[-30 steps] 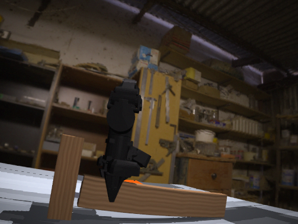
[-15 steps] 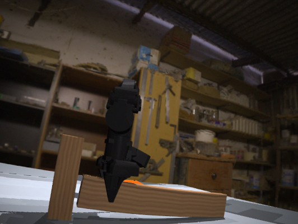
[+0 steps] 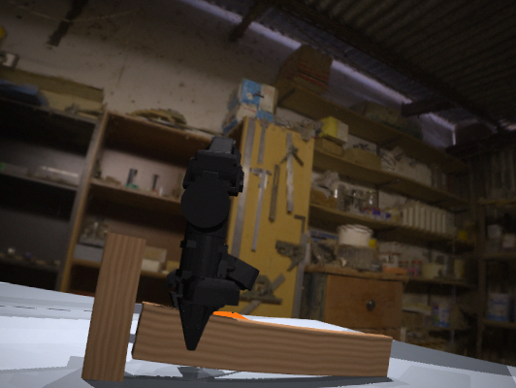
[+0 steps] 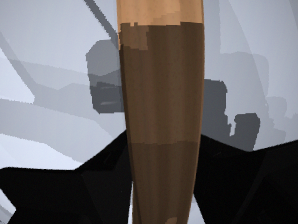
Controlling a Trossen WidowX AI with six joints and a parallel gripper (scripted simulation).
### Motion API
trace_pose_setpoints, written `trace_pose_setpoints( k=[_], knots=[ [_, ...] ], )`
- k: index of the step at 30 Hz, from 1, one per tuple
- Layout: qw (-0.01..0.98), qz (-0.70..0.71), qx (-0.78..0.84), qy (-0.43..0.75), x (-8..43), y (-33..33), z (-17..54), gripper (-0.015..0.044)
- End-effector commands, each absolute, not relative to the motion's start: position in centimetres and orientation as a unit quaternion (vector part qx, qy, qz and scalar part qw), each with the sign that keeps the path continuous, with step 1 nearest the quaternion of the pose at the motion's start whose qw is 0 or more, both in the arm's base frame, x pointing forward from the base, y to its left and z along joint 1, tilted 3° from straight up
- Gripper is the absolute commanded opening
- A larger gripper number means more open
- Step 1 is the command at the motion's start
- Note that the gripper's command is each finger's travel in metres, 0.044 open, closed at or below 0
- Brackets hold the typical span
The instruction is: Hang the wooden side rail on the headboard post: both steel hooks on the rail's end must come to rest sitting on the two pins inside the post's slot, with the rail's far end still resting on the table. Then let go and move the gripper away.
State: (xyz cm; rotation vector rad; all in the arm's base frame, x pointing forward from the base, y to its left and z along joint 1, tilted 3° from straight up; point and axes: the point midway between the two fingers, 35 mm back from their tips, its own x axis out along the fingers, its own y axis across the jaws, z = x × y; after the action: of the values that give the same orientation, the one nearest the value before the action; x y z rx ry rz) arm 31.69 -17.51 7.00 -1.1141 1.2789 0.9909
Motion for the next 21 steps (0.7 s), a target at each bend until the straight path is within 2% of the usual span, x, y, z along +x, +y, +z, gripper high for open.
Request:
trace_pose_setpoints(
  k=[1, 21],
  knots=[
    [0.554, 0.418, -0.475, 0.541, 31.74, -17.79, 7.25, 0.0],
    [0.554, 0.418, -0.475, 0.541, 31.9, -18.02, 7.36, 0.0]
  ],
)
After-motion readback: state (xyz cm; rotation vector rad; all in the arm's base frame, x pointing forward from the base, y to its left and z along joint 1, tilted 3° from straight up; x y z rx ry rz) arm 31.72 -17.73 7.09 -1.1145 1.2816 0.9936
